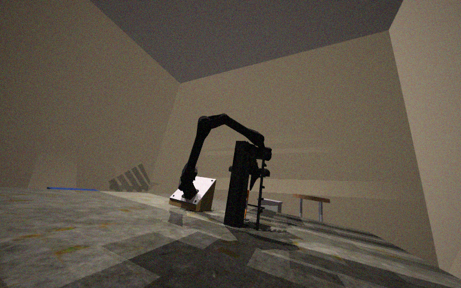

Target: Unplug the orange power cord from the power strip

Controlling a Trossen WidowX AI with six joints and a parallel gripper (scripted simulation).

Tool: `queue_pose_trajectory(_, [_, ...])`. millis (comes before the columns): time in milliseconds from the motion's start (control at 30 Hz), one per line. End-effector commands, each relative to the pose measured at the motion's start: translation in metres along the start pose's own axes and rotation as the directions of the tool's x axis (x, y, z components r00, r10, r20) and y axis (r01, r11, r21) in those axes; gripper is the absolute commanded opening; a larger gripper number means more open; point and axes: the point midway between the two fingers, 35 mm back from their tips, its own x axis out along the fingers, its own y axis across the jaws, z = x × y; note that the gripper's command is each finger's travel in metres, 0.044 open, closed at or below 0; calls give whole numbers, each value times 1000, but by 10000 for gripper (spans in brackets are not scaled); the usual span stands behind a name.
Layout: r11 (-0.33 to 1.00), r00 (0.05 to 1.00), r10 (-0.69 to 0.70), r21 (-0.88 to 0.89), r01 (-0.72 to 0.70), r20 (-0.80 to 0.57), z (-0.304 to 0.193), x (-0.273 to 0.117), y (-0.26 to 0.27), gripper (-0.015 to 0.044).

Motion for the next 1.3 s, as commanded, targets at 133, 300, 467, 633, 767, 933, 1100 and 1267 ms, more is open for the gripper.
queue_pose_trajectory(133, [1000, 1000, -1, -1, 1, -2, -9, 0, 0, 160])
queue_pose_trajectory(300, [1000, 1000, -1, -1, 1, -2, -9, 5, 0, 160])
queue_pose_trajectory(467, [1000, 1000, -1, -1, 1, -2, -9, 12, 0, 160])
queue_pose_trajectory(633, [1000, 1000, 0, 1, 0, 0, -8, 10, 0, 81])
queue_pose_trajectory(767, [1000, 1000, 0, 1, 0, 0, -8, 10, 0, 35])
queue_pose_trajectory(933, [1000, 1000, 0, 1, 0, 0, -8, 10, 0, 2])
queue_pose_trajectory(1100, [1000, 1000, 0, 1, 0, 0, -4, 10, 0, 0])
queue_pose_trajectory(1267, [1000, 1000, 0, 1, 0, 1, 4, 9, -1, 0])
